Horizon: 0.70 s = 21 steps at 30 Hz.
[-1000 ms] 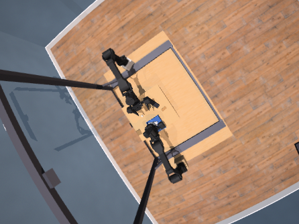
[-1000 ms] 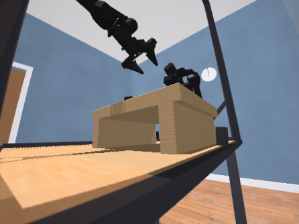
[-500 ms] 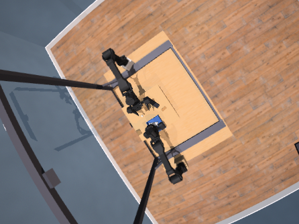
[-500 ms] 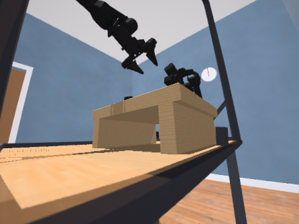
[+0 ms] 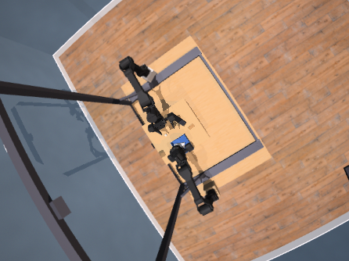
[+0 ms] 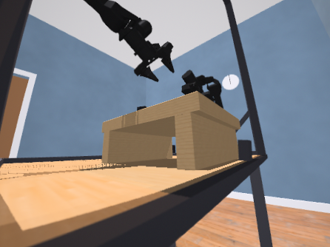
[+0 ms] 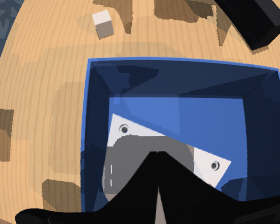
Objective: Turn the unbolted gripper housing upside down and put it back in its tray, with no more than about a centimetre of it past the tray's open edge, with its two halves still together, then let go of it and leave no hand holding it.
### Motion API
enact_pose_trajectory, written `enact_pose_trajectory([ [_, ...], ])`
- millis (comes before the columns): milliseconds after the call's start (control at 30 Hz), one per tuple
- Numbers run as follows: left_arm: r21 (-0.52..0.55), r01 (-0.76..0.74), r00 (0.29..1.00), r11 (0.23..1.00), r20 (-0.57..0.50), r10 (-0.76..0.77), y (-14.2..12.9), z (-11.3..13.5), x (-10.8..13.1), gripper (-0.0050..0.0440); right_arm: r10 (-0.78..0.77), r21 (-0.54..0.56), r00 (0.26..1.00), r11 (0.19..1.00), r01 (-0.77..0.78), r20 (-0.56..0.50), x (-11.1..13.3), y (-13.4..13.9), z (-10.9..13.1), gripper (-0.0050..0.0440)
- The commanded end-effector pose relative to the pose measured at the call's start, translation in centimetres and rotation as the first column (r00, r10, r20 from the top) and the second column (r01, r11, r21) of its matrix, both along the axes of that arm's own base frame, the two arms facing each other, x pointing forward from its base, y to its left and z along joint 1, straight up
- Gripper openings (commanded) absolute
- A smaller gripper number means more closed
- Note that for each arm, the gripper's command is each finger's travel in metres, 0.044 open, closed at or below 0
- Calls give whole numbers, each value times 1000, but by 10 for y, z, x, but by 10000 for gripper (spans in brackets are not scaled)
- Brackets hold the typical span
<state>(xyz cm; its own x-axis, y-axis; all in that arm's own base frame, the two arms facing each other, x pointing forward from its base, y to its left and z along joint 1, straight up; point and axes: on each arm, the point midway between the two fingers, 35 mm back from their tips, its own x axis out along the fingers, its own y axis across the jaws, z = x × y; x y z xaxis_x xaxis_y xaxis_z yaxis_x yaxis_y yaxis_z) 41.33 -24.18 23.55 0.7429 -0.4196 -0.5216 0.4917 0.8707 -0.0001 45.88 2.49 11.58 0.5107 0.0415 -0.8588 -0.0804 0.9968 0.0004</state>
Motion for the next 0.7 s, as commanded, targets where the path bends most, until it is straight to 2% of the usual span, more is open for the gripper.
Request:
enact_pose_trajectory([
  [0,-17,-4,1000,1000,29,4,0,15,0,440,-4,0,1000,1000,4,14,-3,-1,7,0],
  [667,-17,-4,1000,1000,29,4,0,15,0,440,-4,0,1000,1000,4,13,-9,-2,6,0],
])
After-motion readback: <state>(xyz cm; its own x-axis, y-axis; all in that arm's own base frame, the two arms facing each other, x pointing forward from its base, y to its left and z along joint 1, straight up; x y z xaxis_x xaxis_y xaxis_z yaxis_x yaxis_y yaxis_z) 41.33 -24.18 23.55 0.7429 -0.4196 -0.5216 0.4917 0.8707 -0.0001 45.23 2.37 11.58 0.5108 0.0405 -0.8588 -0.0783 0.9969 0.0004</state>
